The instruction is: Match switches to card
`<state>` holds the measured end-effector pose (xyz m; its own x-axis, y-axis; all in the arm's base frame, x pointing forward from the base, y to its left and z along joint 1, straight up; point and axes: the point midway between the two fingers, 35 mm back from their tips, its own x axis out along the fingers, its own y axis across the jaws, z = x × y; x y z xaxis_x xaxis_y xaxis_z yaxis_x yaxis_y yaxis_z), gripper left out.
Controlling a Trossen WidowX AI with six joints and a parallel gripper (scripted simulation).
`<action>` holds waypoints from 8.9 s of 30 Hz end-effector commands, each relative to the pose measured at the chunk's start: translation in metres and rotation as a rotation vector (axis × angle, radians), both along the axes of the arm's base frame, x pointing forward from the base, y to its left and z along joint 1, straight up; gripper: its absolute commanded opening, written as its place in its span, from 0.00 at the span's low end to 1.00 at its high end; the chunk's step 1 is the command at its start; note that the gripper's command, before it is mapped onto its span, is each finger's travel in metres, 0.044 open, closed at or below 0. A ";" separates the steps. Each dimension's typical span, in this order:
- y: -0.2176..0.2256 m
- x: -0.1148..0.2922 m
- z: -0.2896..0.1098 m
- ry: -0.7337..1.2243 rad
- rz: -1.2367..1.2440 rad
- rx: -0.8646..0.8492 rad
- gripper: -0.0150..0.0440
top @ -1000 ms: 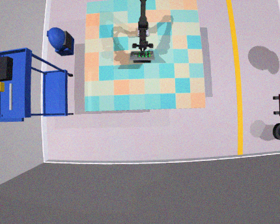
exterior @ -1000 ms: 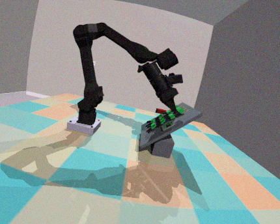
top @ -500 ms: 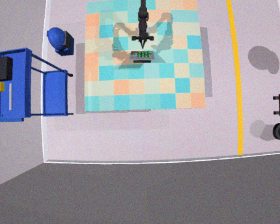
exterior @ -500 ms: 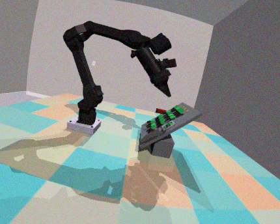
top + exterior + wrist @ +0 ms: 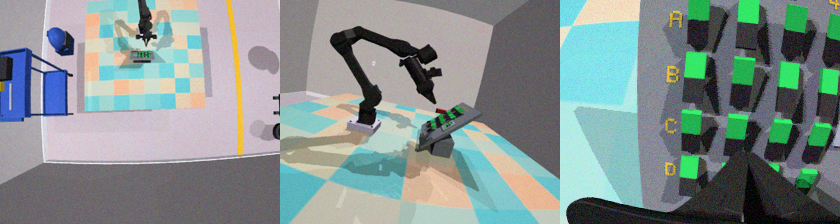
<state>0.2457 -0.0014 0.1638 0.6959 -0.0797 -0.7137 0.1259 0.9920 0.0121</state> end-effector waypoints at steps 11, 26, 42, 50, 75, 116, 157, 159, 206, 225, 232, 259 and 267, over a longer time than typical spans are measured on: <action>-0.002 0.023 -0.031 0.030 -0.004 0.002 0.25; -0.004 0.034 -0.043 0.029 -0.004 0.001 0.25; -0.004 0.035 -0.043 0.029 -0.004 0.001 0.25; -0.004 0.035 -0.043 0.029 -0.004 0.001 0.25; -0.004 0.037 -0.045 0.029 -0.004 0.001 0.25; -0.003 -0.007 -0.002 0.009 -0.005 -0.001 0.25; -0.036 0.030 -0.044 0.030 -0.004 -0.002 0.25; -0.036 0.030 -0.044 0.030 -0.004 -0.002 0.25; -0.036 0.033 -0.046 0.030 -0.004 -0.002 0.25; -0.037 0.035 -0.048 0.030 -0.004 -0.002 0.25; -0.035 0.018 -0.027 0.019 -0.007 -0.004 0.25; -0.066 0.009 -0.027 0.032 -0.005 -0.006 0.25; -0.067 0.016 -0.034 0.031 -0.005 -0.006 0.25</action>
<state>0.2614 -0.0687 0.1353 0.6797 -0.0865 -0.7284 0.1266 0.9920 0.0003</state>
